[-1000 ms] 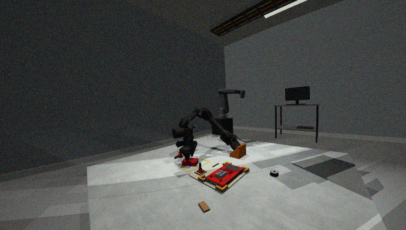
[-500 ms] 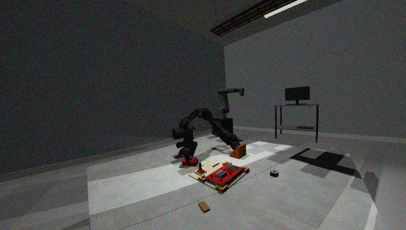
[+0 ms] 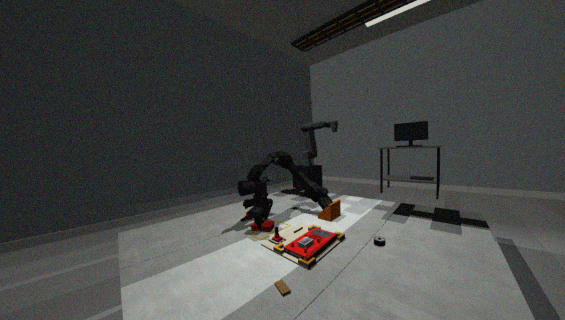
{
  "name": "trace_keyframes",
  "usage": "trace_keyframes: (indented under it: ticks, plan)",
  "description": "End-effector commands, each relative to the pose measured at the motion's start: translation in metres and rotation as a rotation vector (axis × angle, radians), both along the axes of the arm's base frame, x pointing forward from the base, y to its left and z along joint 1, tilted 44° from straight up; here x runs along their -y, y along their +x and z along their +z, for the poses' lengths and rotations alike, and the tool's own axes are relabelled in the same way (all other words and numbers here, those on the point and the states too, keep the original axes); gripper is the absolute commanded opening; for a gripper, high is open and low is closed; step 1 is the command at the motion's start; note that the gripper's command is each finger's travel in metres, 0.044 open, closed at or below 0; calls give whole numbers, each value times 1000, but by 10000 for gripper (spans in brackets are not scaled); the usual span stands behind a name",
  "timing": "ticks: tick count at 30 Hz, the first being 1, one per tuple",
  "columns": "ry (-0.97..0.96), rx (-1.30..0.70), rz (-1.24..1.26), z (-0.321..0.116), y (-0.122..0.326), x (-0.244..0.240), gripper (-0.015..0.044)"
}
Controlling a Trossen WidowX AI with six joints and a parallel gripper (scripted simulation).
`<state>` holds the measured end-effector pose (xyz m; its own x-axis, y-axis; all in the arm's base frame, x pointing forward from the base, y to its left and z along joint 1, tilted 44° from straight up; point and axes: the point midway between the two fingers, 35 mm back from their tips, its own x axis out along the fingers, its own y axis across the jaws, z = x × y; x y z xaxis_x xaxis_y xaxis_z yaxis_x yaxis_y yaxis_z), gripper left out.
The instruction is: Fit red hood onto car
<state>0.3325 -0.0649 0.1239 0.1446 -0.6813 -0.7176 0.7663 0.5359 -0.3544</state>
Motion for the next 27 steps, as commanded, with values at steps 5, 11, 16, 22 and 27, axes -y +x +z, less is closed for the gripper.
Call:
trace_keyframes:
  ticks: [5, 11, 16, 22, 27]
  plan:
    - [-4, -10, 1, -5, -1, 4, 440]
    - [-4, -10, 1, -7, -1, 6, 440]
    - [-4, -10, 1, -9, 0, 8, 440]
    - [-2, 0, 0, -6, 1, 7, 361]
    - [-2, 0, 0, -6, 1, 7, 328]
